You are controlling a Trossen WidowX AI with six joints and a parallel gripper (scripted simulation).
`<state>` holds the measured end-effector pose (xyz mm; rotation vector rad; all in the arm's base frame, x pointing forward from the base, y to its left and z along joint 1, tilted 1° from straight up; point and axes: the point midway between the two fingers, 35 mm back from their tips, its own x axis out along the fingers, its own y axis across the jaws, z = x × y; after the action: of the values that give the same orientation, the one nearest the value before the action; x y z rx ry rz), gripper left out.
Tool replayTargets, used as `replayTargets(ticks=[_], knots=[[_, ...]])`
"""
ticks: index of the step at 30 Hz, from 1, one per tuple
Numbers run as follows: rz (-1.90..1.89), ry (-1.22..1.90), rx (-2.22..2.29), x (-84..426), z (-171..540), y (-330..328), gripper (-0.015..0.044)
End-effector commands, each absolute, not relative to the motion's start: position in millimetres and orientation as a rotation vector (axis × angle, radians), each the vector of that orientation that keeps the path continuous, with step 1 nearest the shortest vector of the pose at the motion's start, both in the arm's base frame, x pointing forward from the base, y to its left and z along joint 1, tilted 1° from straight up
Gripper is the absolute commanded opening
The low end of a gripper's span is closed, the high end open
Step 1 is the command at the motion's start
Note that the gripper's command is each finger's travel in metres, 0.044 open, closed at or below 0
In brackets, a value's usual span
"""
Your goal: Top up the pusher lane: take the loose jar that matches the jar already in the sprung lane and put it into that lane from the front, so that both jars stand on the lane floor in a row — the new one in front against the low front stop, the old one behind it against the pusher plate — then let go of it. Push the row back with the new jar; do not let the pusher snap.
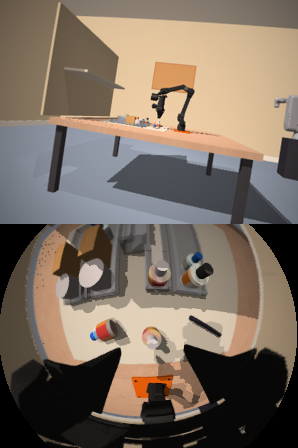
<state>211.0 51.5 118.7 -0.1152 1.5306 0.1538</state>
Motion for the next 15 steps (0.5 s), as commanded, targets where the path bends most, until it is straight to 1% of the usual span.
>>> replayTargets(ticks=[1, 15], knots=[[0.155, 1.542, -0.127, 209, 105, 50, 0.0440], [0.155, 1.542, -0.127, 209, 82, 51, 0.0440]])
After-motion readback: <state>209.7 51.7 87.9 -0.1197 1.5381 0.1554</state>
